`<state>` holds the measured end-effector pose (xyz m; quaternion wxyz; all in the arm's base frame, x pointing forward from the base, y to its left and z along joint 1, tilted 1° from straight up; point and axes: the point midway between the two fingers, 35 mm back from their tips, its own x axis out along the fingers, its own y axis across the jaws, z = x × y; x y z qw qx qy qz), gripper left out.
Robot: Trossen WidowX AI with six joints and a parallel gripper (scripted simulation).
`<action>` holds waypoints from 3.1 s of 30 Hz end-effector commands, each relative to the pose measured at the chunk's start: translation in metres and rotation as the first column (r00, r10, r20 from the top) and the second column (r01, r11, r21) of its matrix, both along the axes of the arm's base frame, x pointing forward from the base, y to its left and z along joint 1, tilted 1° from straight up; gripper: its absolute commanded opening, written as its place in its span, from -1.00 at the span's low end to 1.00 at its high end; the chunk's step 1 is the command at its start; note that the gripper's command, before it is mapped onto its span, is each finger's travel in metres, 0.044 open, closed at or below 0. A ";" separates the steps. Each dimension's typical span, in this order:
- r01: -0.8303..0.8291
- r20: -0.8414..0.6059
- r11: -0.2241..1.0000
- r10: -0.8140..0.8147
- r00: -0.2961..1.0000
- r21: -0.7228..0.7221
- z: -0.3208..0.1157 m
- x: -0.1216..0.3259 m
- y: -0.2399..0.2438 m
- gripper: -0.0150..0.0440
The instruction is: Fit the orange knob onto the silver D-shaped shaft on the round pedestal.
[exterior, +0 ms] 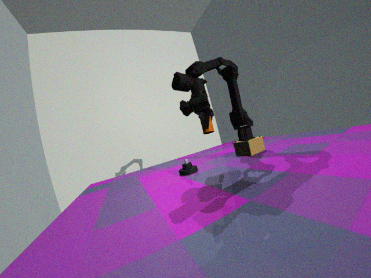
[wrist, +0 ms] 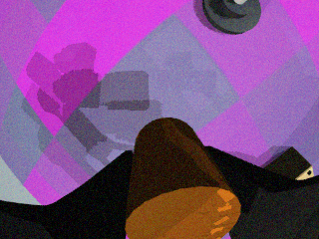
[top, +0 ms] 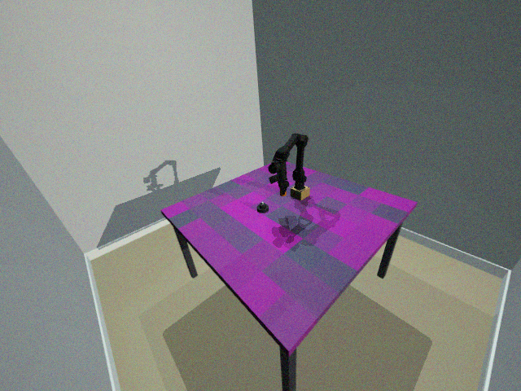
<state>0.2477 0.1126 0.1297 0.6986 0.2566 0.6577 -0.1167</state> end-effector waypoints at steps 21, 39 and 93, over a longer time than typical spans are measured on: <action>-0.062 0.254 0.905 -0.052 0.966 0.420 0.050 -0.006 0.003 -0.49; -0.107 0.329 0.829 -0.097 0.939 0.548 0.066 -0.006 0.004 -0.49; -0.010 0.083 0.991 -0.002 0.997 0.136 0.015 0.001 0.019 -0.49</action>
